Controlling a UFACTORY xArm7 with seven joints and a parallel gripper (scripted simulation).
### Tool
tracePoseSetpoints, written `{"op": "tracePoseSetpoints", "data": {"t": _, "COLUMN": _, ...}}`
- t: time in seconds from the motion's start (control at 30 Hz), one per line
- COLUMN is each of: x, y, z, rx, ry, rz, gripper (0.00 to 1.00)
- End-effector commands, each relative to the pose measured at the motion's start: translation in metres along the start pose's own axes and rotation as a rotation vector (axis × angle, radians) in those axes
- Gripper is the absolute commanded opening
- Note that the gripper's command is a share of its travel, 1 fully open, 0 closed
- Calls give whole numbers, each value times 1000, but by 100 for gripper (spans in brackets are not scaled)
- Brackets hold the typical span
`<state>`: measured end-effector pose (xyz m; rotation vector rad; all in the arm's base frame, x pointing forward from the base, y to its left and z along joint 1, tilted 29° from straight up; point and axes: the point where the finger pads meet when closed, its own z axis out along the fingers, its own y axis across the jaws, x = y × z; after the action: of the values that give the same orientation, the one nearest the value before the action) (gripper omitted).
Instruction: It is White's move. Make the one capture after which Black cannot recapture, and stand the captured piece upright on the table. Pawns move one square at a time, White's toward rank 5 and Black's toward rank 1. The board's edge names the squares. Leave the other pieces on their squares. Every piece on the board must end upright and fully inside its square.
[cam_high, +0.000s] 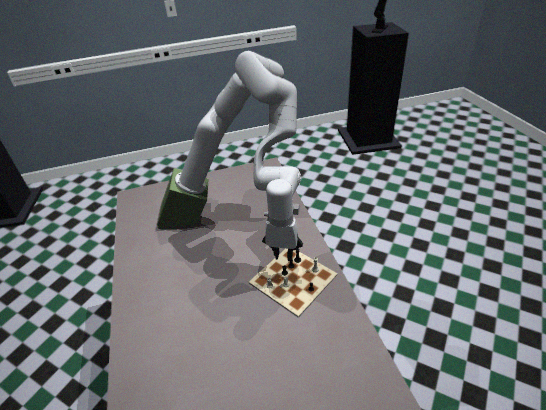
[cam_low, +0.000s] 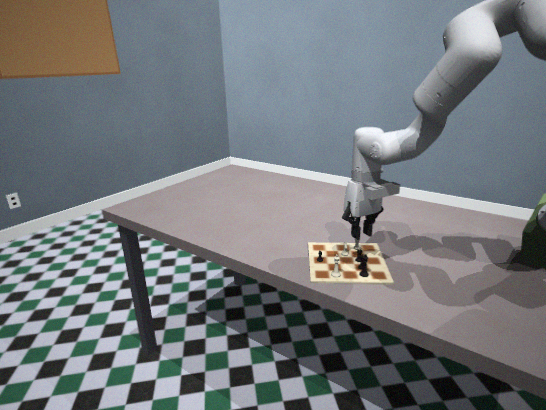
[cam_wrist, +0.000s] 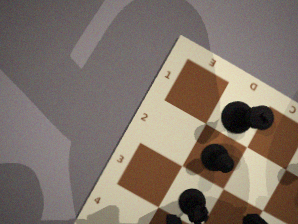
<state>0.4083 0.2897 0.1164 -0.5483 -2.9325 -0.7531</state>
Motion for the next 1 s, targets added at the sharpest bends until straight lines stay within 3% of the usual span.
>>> {"op": "tracePoseSetpoints", "data": {"t": 0.0, "x": -1, "y": 1, "z": 4, "rx": -3, "ry": -2, "rz": 1, "gripper": 39}}
{"op": "tracePoseSetpoints", "data": {"t": 0.97, "x": -2, "y": 1, "z": 38, "rx": -3, "ry": -2, "rz": 1, "gripper": 39}}
